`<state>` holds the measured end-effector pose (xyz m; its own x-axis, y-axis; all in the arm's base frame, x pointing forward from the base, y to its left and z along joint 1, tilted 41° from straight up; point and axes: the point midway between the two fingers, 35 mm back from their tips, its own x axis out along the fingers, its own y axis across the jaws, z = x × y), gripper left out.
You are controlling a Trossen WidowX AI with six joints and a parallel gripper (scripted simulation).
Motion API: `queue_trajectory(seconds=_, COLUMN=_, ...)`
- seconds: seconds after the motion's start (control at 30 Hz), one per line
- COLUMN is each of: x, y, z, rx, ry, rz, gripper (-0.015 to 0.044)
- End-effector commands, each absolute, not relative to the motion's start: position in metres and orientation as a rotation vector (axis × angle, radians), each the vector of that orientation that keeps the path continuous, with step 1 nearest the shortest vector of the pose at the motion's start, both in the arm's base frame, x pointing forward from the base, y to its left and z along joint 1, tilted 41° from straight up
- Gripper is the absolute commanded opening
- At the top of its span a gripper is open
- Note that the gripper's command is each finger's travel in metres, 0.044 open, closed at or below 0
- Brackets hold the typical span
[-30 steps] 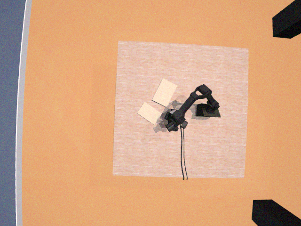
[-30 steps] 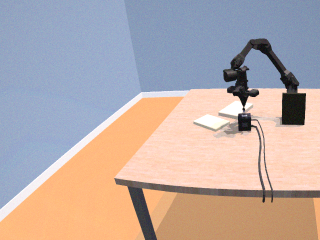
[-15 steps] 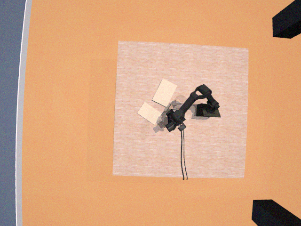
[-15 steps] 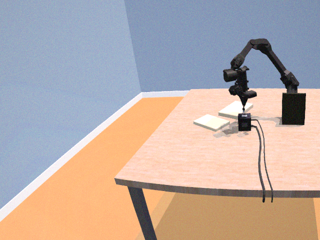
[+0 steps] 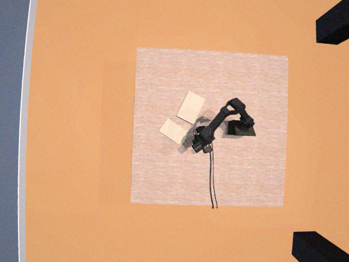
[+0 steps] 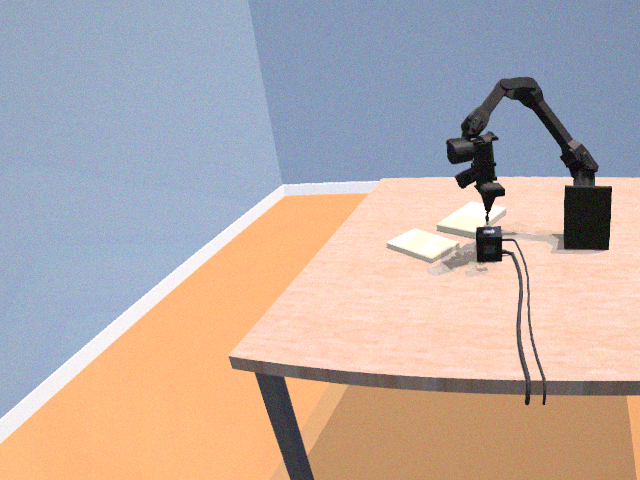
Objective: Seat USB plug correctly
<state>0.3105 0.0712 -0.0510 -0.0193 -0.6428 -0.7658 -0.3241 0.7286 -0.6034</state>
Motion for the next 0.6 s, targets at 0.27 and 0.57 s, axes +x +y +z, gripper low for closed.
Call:
queue_trajectory(seconds=0.27, x=0.3104, y=0.0711, z=-0.0512, rx=-0.564, ry=1.529, rz=-0.532, gripper=0.0)
queue_trajectory(seconds=0.57, x=0.3104, y=0.0711, z=-0.0512, rx=-0.382, ry=1.442, rz=-0.702, gripper=0.0)
